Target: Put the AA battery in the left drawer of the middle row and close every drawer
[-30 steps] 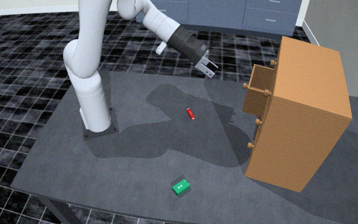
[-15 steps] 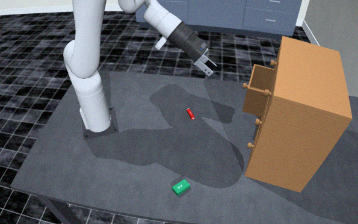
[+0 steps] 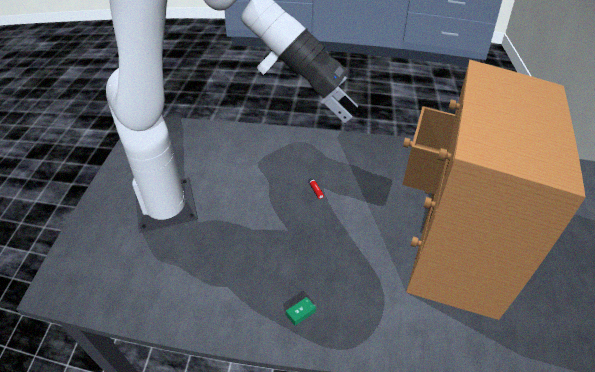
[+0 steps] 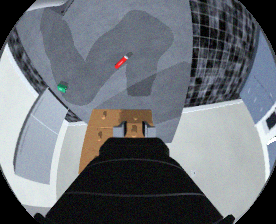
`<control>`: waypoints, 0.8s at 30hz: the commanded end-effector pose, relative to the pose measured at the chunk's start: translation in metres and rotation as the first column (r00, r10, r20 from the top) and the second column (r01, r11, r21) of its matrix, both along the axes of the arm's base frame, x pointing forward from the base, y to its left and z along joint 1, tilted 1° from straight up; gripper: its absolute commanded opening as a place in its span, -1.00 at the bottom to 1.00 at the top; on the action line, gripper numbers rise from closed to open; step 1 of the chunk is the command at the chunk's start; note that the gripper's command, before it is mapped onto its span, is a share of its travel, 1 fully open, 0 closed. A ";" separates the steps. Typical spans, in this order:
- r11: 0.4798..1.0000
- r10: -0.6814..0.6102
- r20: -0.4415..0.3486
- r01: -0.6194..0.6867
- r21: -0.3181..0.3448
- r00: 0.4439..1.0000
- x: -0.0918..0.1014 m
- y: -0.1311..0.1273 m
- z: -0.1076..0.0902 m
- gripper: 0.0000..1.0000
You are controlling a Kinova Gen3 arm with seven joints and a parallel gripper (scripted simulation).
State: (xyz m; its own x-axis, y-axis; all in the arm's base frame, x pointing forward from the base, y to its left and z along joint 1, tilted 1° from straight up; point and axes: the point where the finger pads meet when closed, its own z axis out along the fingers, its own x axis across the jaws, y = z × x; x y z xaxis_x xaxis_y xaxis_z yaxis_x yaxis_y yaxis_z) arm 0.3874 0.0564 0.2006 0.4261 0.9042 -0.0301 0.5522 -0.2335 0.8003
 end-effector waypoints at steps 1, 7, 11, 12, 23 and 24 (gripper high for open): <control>1.000 -0.012 -0.011 0.012 0.017 1.000 0.001 -0.002 0.006 0.34; 0.999 -0.010 -0.046 0.012 0.035 0.999 0.000 0.000 0.010 0.34; 0.999 -0.010 -0.058 0.013 0.040 0.998 -0.001 0.000 0.011 0.34; 0.999 -0.010 -0.064 0.013 0.043 0.998 -0.001 0.000 0.011 0.34; 0.997 -0.005 -0.127 0.015 0.075 0.992 -0.005 0.003 0.018 0.34; 0.997 -0.005 -0.133 0.015 0.078 0.991 -0.005 0.003 0.018 0.34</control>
